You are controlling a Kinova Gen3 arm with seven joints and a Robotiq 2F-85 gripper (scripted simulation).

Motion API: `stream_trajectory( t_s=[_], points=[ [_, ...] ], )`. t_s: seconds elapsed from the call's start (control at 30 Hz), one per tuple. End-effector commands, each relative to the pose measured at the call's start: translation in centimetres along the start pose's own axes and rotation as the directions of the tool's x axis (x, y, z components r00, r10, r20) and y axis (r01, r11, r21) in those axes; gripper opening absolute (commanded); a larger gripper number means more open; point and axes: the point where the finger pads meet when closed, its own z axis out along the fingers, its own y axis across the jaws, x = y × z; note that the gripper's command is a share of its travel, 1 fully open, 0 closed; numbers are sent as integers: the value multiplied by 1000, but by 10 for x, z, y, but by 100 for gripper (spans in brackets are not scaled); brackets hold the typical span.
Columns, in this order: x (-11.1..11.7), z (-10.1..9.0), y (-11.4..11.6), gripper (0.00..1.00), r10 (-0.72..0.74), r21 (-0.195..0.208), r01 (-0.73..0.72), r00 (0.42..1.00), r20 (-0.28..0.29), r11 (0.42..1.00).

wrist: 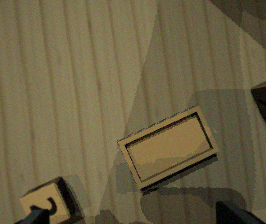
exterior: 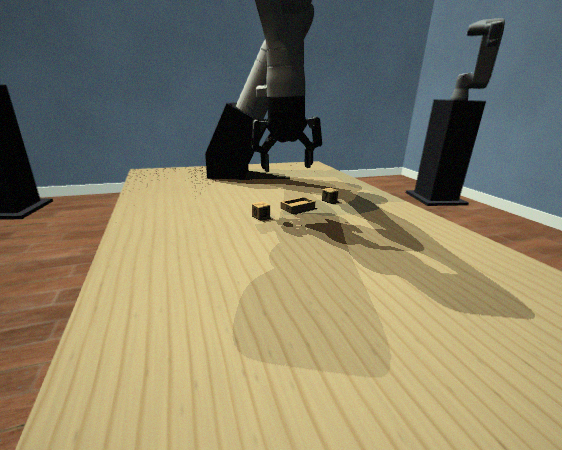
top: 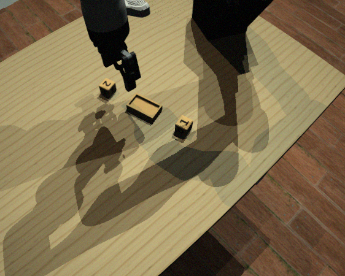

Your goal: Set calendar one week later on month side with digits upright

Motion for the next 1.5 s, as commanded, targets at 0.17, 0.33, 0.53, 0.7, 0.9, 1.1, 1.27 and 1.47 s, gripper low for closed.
stream_trajectory(
  t_s=[0.17, 0.33, 0.53, 0.7, 0.9, 1.1, 1.27, 1.47],
  points=[
    [-6, -2, -32, 100, -192, 33, 192, 981, 7, 981],
    [-8, -2, -44, 100, -272, 50, 272, 962, 5, 961],
    [-9, -3, -53, 100, -335, 64, 335, 942, 1, 940],
    [-10, -3, -58, 100, -366, 71, 365, 931, -2, 928],
    [-10, -3, -59, 100, -373, 73, 373, 928, -3, 925],
    [-10, -3, -59, 46, -374, 73, 373, 928, -3, 925],
    [-10, -3, -59, 46, -374, 73, 373, 928, -3, 925],
    [-10, -3, -59, 46, -374, 73, 373, 928, -3, 925]
  ],
)
